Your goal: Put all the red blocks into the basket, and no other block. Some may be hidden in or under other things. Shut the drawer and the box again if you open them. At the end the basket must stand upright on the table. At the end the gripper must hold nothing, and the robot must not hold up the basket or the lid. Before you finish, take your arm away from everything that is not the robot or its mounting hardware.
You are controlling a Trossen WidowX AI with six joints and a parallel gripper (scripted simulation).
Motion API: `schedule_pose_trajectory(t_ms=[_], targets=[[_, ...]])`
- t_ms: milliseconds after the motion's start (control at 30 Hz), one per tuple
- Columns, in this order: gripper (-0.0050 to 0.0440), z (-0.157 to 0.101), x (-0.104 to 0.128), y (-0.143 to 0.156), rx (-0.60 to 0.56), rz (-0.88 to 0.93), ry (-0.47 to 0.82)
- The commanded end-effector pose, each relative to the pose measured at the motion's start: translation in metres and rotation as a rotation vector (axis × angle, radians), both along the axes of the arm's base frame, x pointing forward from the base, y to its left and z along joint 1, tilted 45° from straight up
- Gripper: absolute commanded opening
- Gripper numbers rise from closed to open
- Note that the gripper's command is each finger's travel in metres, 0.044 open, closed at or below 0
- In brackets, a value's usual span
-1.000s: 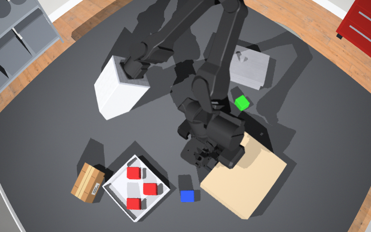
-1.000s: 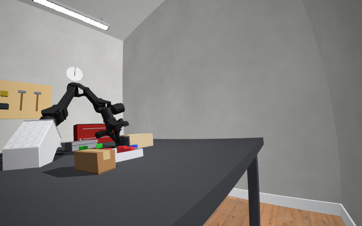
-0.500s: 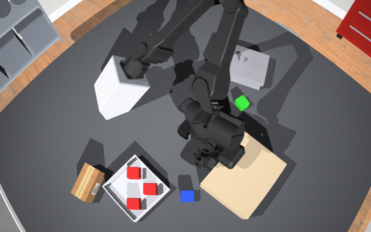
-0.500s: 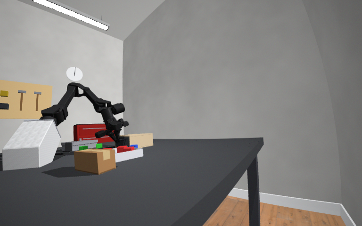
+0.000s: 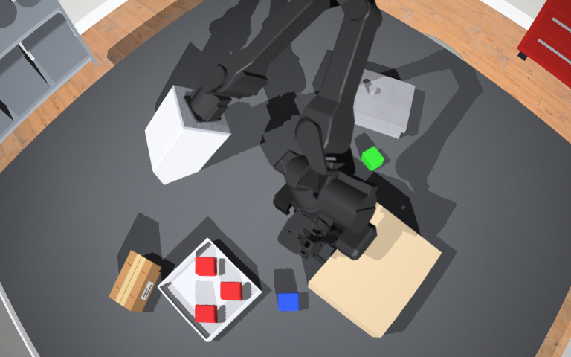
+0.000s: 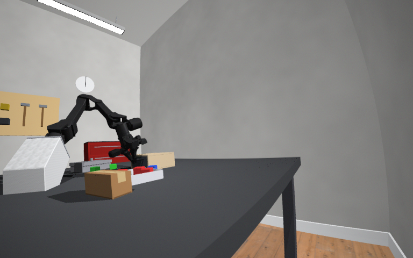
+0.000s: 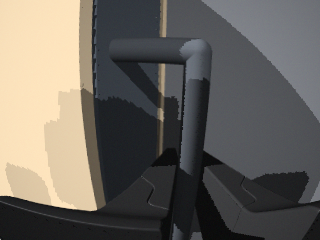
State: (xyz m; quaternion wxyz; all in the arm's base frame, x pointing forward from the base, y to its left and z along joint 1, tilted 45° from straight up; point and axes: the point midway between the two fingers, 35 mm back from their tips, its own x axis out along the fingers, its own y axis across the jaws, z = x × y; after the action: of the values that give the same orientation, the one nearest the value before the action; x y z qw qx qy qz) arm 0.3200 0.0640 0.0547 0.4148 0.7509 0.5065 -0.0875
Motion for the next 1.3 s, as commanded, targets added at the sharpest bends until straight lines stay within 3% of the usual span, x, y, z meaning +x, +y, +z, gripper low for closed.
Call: schedule_pose_trajectory(t_ms=[0, 33, 67, 433, 1267], targets=[[0.0000, 0.003, 0.008, 0.001, -0.006, -0.002, -0.018], [0.0000, 0.003, 0.008, 0.001, -0.006, -0.002, -0.018], [0.0148, 0.000, -0.001, 0.000, -0.006, -0.002, -0.018], [0.0148, 0.000, -0.001, 0.000, -0.006, -0.002, -0.018], [0.0148, 0.034, -0.031, -0.042, -0.006, -0.002, -0.018]])
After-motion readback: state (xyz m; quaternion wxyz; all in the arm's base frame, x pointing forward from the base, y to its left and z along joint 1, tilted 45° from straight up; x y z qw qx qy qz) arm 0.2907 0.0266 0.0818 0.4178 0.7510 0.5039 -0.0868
